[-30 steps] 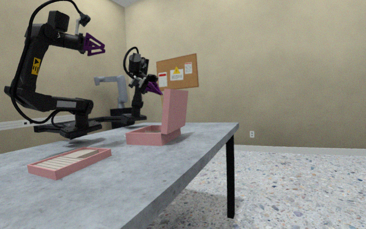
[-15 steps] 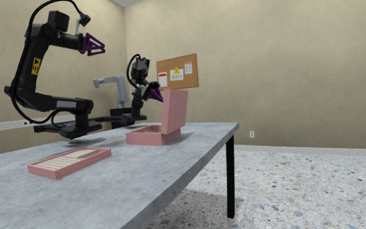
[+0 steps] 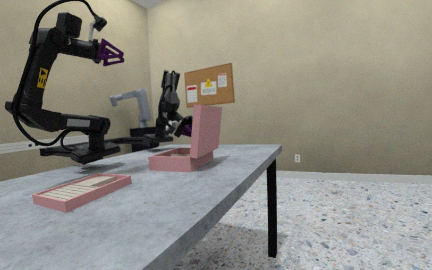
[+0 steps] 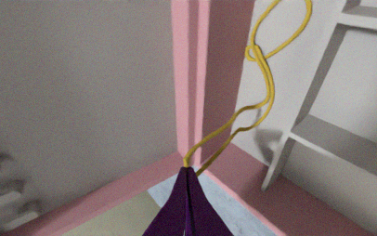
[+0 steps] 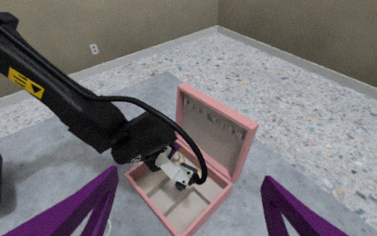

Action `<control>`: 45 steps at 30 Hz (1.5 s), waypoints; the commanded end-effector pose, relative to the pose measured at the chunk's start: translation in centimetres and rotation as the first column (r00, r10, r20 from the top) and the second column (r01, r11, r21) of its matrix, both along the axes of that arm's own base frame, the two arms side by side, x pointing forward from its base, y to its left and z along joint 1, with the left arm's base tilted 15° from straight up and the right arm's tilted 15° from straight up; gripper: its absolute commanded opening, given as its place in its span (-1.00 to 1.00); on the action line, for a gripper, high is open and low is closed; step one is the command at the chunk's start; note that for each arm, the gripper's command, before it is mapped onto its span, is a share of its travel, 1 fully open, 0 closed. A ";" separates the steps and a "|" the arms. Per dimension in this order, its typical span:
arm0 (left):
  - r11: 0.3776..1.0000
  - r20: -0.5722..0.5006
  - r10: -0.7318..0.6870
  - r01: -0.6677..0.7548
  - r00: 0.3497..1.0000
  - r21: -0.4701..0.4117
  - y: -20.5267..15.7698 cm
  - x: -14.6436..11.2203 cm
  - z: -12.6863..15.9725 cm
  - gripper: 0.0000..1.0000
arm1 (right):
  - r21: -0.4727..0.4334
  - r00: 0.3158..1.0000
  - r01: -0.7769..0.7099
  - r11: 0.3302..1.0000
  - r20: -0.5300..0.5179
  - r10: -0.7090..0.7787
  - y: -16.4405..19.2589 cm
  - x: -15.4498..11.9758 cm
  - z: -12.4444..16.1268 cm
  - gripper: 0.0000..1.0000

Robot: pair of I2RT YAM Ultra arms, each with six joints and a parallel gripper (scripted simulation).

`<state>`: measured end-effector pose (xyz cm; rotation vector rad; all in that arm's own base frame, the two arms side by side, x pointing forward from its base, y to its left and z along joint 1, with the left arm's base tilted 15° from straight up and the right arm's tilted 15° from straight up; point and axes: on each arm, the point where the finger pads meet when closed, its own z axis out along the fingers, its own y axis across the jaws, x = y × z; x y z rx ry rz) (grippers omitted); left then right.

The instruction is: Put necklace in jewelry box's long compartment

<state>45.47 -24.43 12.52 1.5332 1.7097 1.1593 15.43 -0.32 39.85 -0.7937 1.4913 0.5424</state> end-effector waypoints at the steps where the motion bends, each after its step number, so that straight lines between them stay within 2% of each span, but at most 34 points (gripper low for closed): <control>1: 0.994 0.119 -0.032 0.045 0.992 -0.102 -0.5 1.2 1.6 -1.00 | -0.056 1.000 0.004 0.998 0.014 -0.003 0.0 0.1 -0.5 1.00; 9: 0.995 0.101 -0.038 0.047 0.994 -0.087 0.9 1.6 -2.2 -1.00 | -0.056 1.000 0.004 0.998 0.014 -0.003 0.0 0.1 -0.5 1.00; 17: 0.994 0.112 -0.042 0.053 0.993 -0.096 0.6 1.7 -1.7 -1.00 | -0.056 1.000 0.004 0.998 0.014 -0.003 0.0 0.1 -0.5 1.00; 19: 0.993 0.128 -0.039 0.053 0.991 -0.108 0.7 1.1 -0.5 -0.55 | -0.056 1.000 0.004 0.998 0.014 -0.003 0.0 0.1 -0.5 1.00; 20: 0.992 0.136 -0.037 0.053 0.990 -0.115 0.7 0.6 0.3 -0.38 | -0.056 1.000 0.004 0.998 0.014 -0.003 0.0 0.1 -0.5 1.00; 23: 0.992 0.142 -0.026 0.043 0.990 -0.120 0.9 -1.1 1.0 -0.38 | -0.056 1.000 0.004 0.998 0.014 -0.003 0.0 0.1 -0.5 1.00; 26: 0.992 0.136 -0.027 0.043 0.990 -0.115 0.9 -2.0 1.4 0.30 | -0.056 1.000 0.004 0.998 0.014 -0.003 0.0 0.1 -0.5 1.00; 30: 0.993 0.130 -0.025 0.039 0.991 -0.108 0.9 -3.4 1.8 0.30 | -0.056 1.000 0.004 0.998 0.014 -0.003 0.0 0.1 -0.5 1.00; 37: 0.993 0.127 -0.019 0.034 0.992 -0.112 0.1 -8.6 4.1 0.30 | -0.056 1.000 -0.003 0.998 0.011 0.004 0.1 0.0 -0.6 1.00; 41: 0.986 0.097 -0.014 0.030 0.995 -0.166 -0.5 -9.9 5.0 0.30 | -0.072 0.998 -0.055 0.996 -0.010 0.055 0.5 -0.5 -1.5 1.00; 45: 0.973 0.042 0.003 0.007 0.999 -0.229 -0.5 -10.1 5.0 0.30 | -0.090 0.997 -0.073 0.993 -0.016 0.071 0.8 -0.8 -1.9 1.00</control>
